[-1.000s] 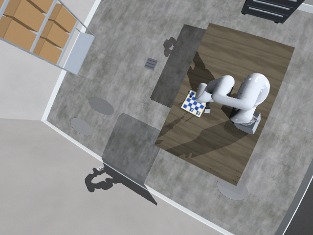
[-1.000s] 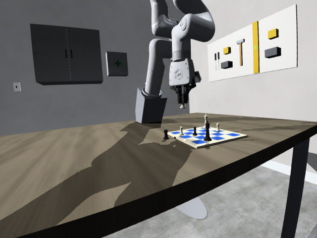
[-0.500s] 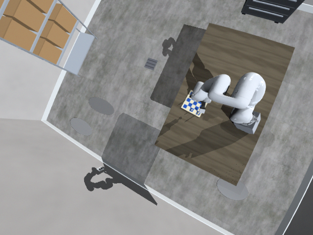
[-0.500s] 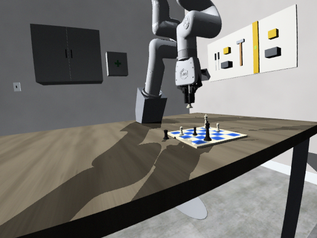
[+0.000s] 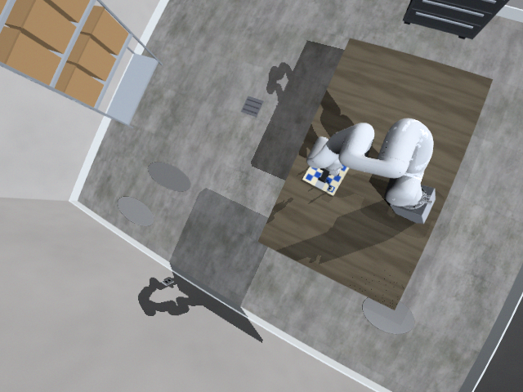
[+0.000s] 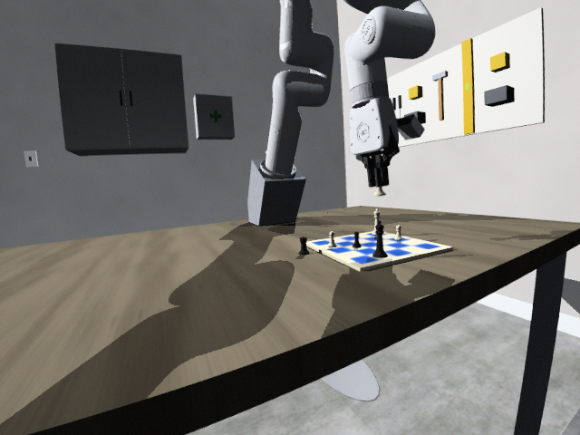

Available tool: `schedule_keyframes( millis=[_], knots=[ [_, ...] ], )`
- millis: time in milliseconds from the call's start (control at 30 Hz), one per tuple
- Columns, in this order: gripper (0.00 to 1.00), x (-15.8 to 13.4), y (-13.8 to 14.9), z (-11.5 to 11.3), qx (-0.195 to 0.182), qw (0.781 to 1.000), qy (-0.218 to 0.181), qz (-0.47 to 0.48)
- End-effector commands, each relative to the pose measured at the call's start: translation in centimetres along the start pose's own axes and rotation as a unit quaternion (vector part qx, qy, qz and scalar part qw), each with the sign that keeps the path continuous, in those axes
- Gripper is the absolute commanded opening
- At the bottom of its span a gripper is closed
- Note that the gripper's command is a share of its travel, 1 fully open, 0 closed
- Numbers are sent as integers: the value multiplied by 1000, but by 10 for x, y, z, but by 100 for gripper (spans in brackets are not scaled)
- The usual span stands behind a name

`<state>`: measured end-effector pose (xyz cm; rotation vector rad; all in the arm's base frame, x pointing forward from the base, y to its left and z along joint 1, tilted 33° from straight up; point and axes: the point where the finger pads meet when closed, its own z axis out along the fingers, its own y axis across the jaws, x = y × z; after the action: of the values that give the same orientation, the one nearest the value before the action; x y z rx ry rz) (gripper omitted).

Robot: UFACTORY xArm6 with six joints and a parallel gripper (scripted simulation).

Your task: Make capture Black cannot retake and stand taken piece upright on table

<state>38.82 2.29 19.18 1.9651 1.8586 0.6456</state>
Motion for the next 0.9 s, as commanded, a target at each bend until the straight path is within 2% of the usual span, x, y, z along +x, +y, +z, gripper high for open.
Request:
schedule_keyframes(
  millis=[0,567,700,867],
  knots=[
    [0,7,10,1,2,999,-43,24],
    [0,7,10,4,2,999,-44,24],
    [0,6,9,18,2,999,-44,24],
    [0,4,9,48,2,999,-44,24]
  ],
)
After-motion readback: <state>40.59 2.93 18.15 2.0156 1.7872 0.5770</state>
